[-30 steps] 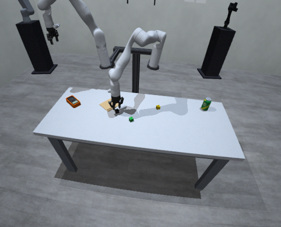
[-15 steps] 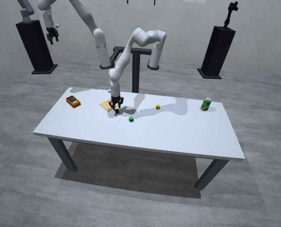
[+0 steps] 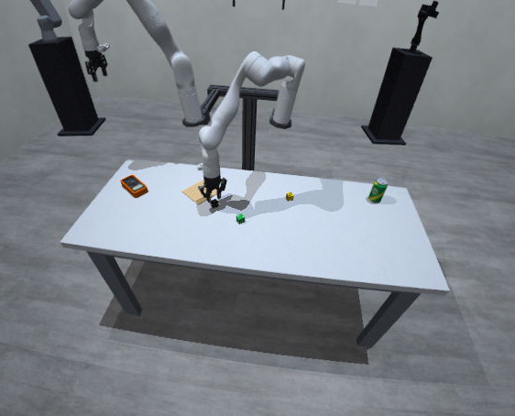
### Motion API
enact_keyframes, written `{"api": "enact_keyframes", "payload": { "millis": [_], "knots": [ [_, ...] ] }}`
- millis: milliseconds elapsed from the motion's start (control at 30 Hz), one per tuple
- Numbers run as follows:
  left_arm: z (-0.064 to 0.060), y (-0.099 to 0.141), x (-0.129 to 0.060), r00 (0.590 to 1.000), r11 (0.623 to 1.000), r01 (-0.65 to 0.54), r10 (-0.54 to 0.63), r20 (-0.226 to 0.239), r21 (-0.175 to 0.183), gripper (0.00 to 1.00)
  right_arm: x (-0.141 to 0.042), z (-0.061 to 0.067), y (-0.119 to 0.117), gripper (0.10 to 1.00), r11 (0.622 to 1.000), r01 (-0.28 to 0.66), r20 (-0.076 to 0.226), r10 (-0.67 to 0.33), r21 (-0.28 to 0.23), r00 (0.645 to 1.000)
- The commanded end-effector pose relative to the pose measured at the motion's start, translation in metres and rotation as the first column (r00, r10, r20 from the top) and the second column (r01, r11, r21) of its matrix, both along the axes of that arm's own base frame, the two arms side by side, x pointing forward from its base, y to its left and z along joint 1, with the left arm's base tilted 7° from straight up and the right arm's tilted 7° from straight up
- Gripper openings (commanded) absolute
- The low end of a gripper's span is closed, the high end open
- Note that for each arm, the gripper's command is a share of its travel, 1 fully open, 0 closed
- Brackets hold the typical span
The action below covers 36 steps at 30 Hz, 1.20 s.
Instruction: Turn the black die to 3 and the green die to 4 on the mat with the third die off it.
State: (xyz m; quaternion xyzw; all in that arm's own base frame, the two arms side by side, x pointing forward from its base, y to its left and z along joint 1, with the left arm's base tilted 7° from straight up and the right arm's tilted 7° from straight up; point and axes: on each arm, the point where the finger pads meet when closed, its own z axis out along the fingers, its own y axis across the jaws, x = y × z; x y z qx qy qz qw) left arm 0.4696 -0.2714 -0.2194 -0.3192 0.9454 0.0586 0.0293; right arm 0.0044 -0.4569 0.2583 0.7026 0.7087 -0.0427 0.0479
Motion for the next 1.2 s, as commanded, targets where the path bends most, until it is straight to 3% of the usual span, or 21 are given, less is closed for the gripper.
{"api": "enact_keyframes", "payload": {
  "millis": [0,600,1167],
  "knots": [
    [-0.002,0.000,0.001,1.000,1.000,0.000,0.000,0.002,-0.001,0.516,0.000,0.001,0.000,1.000,1.000,0.000,0.000,0.000,-0.002,1.000],
    [-0.031,0.004,0.002,1.000,1.000,0.000,0.000,0.002,-0.001,0.516,0.000,0.001,0.000,1.000,1.000,0.000,0.000,0.000,-0.002,1.000],
    [-0.034,0.004,0.002,1.000,1.000,0.000,0.000,0.002,-0.001,0.516,0.000,0.001,0.000,1.000,1.000,0.000,0.000,0.000,-0.002,1.000]
  ]
}}
